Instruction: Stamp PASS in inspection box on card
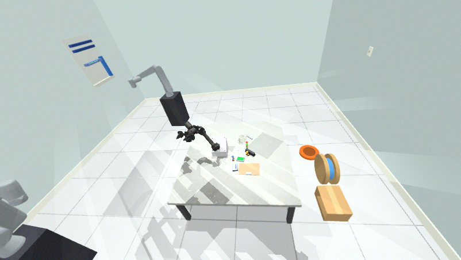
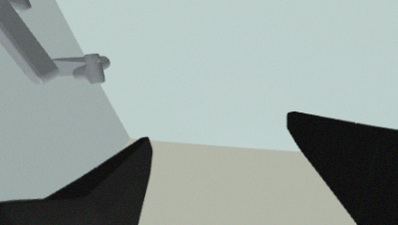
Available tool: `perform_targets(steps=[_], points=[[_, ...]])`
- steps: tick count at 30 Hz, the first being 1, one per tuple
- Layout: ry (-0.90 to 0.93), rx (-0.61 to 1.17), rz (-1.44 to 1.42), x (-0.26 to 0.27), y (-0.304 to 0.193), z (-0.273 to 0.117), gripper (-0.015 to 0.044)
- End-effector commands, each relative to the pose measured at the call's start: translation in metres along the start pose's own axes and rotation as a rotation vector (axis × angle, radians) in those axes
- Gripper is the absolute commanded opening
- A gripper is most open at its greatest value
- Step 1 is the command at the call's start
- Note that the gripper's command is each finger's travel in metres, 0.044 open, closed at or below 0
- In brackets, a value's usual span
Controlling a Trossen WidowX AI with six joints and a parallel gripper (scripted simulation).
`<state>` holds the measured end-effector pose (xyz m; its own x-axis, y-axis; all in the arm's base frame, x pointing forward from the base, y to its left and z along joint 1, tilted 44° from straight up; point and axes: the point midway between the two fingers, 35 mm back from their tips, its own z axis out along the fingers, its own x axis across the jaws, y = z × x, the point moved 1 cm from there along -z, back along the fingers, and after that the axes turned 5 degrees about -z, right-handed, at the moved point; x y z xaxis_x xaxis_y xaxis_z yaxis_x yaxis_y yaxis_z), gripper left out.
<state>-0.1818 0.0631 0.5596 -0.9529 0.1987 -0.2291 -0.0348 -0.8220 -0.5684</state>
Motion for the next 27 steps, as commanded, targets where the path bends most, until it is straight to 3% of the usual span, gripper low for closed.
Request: perform_targets(steps=[1,7,16,27], points=[[-0.006,-0.004,-0.003,-0.002,0.001,0.001,0.0374],[-0.201,-0.134,-0.114,-0.074,0.043,0.036,0.0219],[-0.578,-0.275,-0.332,-0.212,0.114,0.045,0.0219],[-1.020,-0.309,-0.592,-0.347,0.181,-0.009,0.0219]])
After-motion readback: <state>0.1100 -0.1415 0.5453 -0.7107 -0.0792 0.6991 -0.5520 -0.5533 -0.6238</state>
